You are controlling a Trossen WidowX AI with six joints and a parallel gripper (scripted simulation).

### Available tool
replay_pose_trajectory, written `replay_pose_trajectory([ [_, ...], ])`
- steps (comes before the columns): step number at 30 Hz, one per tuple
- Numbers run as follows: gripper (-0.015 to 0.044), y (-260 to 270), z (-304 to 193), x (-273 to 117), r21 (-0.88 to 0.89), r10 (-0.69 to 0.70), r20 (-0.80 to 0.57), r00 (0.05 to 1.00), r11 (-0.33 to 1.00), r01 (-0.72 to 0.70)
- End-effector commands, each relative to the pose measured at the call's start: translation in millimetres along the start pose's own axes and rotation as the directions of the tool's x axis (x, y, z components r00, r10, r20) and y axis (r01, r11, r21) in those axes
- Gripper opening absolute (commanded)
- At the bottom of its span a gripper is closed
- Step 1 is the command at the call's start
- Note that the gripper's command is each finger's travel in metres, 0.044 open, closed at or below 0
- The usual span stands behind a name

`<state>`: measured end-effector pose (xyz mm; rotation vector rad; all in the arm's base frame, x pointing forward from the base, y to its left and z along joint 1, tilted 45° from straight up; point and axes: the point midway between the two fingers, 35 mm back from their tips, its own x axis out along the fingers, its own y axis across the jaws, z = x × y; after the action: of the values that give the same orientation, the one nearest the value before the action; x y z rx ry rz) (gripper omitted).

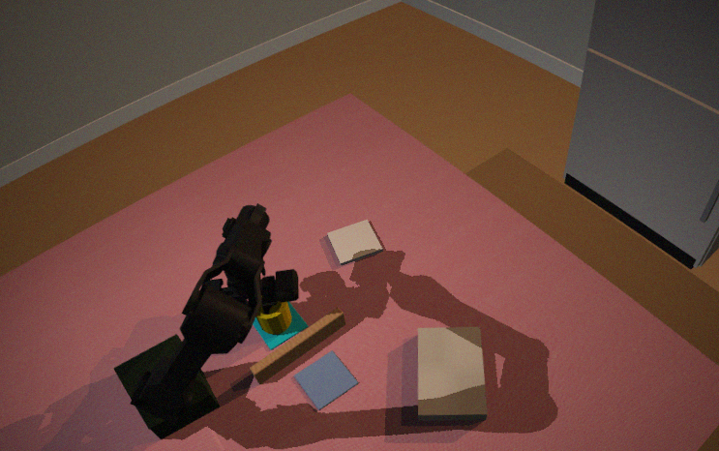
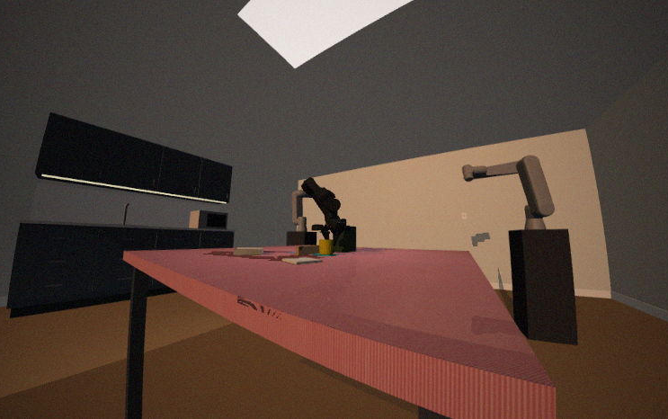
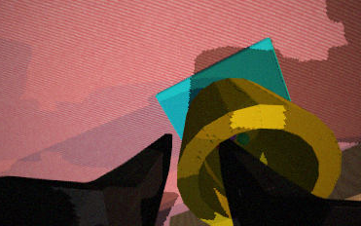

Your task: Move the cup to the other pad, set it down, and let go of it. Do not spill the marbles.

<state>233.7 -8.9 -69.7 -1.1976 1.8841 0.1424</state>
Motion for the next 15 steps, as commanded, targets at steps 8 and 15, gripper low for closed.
replay_pose_trajectory([
  [8, 0.0146, -0.4, 0.9, -12.4, -0.001, 0.0, 0.001, 1.0, 1.0, 0.0],
  [15, 0.0146, -0.2, 1.0, -24.1, -0.003, 0.0, 0.001, 1.0, 1.0, 0.0],
])
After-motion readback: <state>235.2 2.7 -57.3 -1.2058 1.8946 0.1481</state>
